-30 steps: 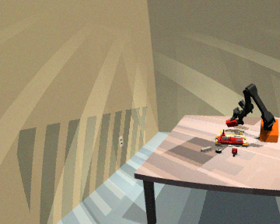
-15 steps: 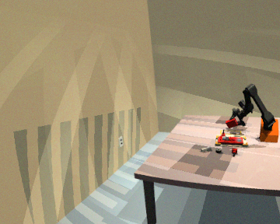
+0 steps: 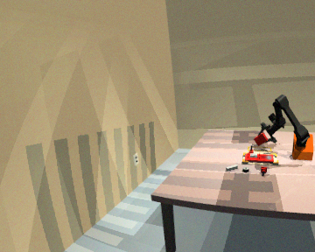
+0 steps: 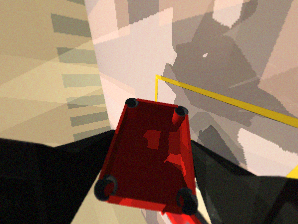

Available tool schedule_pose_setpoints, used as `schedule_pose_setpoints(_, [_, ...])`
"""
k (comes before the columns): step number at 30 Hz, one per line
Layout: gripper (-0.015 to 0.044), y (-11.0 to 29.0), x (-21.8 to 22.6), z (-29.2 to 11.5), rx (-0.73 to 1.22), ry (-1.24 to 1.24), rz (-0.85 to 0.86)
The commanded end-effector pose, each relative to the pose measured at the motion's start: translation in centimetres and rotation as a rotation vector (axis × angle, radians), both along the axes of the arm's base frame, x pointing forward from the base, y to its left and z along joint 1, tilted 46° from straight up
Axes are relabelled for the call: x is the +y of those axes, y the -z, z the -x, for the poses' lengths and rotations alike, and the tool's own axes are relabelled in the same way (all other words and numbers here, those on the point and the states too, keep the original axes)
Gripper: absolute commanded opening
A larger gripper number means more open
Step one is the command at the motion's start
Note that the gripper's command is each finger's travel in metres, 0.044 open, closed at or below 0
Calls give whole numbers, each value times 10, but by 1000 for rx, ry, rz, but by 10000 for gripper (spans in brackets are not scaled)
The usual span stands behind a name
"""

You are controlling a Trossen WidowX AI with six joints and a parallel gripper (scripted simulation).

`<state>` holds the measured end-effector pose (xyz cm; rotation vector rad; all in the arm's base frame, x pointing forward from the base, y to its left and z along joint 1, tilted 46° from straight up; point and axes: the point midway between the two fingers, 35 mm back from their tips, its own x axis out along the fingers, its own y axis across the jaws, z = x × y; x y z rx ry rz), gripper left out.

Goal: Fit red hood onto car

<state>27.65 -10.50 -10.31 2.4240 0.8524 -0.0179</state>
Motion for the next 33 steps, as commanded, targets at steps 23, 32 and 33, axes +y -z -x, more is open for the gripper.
schedule_pose_setpoints(23, [53, 14, 11, 4, 249, 81, -353])
schedule_pose_setpoints(32, [289, 14, 11, 4, 249, 81, -353])
schedule_pose_setpoints(33, [315, 14, 11, 4, 249, 81, -353])
